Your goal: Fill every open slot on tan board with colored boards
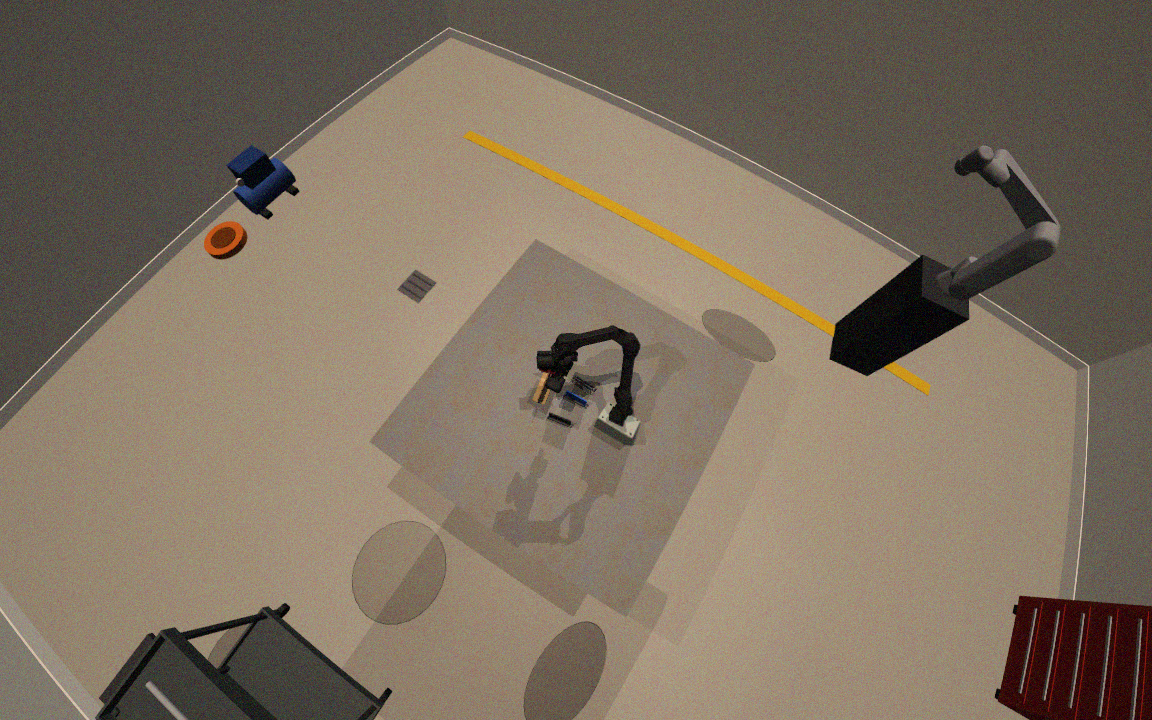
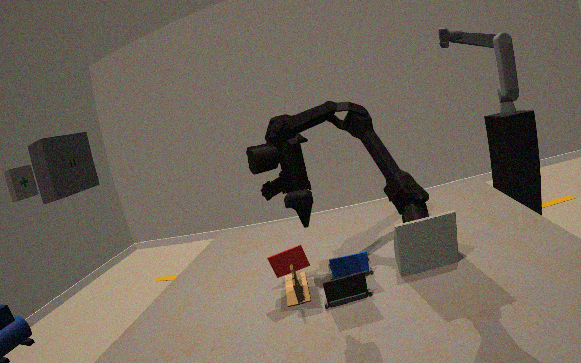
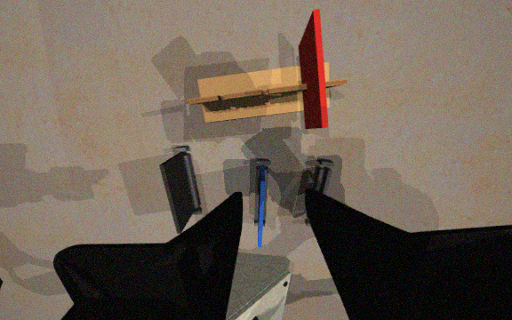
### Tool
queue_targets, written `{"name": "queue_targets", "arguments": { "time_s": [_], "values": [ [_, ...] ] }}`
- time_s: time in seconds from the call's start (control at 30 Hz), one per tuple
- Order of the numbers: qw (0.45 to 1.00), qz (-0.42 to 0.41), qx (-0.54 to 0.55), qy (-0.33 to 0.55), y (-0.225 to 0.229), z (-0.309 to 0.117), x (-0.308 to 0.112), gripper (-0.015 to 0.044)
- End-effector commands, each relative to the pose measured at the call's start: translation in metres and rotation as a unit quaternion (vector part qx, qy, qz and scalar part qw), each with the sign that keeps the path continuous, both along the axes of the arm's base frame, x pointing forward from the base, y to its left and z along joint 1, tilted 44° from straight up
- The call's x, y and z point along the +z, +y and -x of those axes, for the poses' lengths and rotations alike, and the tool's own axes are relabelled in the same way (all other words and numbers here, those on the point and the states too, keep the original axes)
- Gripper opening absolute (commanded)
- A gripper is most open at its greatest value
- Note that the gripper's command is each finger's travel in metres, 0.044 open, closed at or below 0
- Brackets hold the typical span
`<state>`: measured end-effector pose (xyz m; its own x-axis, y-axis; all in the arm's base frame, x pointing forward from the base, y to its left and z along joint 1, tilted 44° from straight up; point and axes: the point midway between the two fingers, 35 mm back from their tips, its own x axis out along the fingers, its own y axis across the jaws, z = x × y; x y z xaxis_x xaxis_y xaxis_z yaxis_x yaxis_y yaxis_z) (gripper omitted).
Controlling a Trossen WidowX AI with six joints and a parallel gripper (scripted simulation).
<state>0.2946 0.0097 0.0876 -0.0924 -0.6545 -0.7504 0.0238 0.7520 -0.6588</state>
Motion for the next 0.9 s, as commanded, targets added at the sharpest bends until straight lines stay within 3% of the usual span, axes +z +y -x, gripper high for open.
{"name": "queue_targets", "arguments": {
  "time_s": [0.0,0.23,0.4,0.6,0.87],
  "values": [
    [1.000,0.004,-0.018,-0.002,0.012,0.051,-0.003,0.0187],
    [0.999,0.016,-0.035,-0.010,0.014,0.110,-0.008,0.0187],
    [0.999,0.017,-0.037,-0.011,0.012,0.111,-0.010,0.0187],
    [0.999,0.017,-0.037,-0.012,-0.030,0.119,-0.056,0.0187],
    [0.999,0.018,-0.037,-0.012,-0.041,0.120,-0.067,0.0187]
  ]
}}
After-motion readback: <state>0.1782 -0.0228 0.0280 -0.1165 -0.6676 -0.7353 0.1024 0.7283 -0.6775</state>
